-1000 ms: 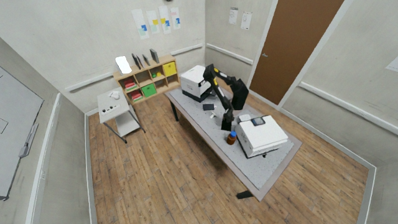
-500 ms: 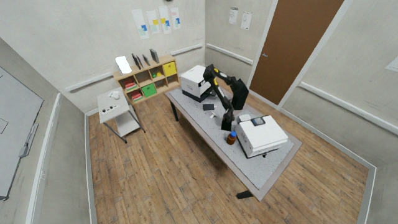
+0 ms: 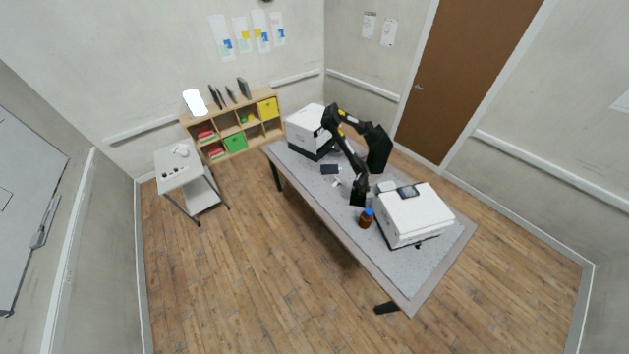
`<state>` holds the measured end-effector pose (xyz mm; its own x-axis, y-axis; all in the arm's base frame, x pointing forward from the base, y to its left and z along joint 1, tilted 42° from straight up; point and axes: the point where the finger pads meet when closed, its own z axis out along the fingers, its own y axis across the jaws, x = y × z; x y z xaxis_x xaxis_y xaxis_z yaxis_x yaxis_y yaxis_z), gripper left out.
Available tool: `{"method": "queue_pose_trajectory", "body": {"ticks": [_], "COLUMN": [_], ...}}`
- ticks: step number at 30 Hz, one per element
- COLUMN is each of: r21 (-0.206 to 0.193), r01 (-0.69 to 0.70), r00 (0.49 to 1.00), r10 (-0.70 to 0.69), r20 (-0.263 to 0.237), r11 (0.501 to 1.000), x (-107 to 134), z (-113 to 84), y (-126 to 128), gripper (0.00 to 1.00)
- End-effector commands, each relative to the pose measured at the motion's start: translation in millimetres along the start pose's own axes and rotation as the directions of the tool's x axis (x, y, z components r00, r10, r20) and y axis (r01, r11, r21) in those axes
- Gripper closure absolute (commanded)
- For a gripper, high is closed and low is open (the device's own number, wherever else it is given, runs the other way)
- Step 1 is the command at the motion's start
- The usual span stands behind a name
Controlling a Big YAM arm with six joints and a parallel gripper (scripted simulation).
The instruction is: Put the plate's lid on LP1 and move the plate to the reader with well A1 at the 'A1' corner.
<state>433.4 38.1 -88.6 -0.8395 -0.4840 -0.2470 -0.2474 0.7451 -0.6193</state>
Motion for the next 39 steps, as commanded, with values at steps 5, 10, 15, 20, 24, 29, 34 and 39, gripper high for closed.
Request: {"method": "queue_pose_trajectory", "body": {"ticks": [5,10,15,20,24,29,34,39], "r21": [-0.001,0.001,0.004,-0.001,0.006,0.001,-0.004,-0.003], "r01": [-0.019,-0.021,-0.014,0.007,-0.012,-0.019,-0.013,0.008], "r00": [0.999,0.999,1.0,1.0,1.0,0.999,0.999,1.0], "r10": [0.019,0.021,0.014,-0.007,0.012,0.019,0.013,-0.008], "r20": [0.03,0.032,0.025,-0.004,0.018,0.03,0.031,0.029], "r11": [1.0,1.0,1.0,1.0,1.0,1.0,1.0,1.0], "x": [-8.5,-9.1,-10.3,3.1,-6.7,-12.2,-12.7,-10.7], "z": [-8.2,-5.7,1.8,8.7,7.7,-0.1,-1.4,6.6], "y": [-1.9,-3.7,-5.1,-0.6,-7.2,-4.2,0.3,4.0], "gripper": [0.15,0.15,0.15,0.15,0.15,0.15,0.15,0.15]}}
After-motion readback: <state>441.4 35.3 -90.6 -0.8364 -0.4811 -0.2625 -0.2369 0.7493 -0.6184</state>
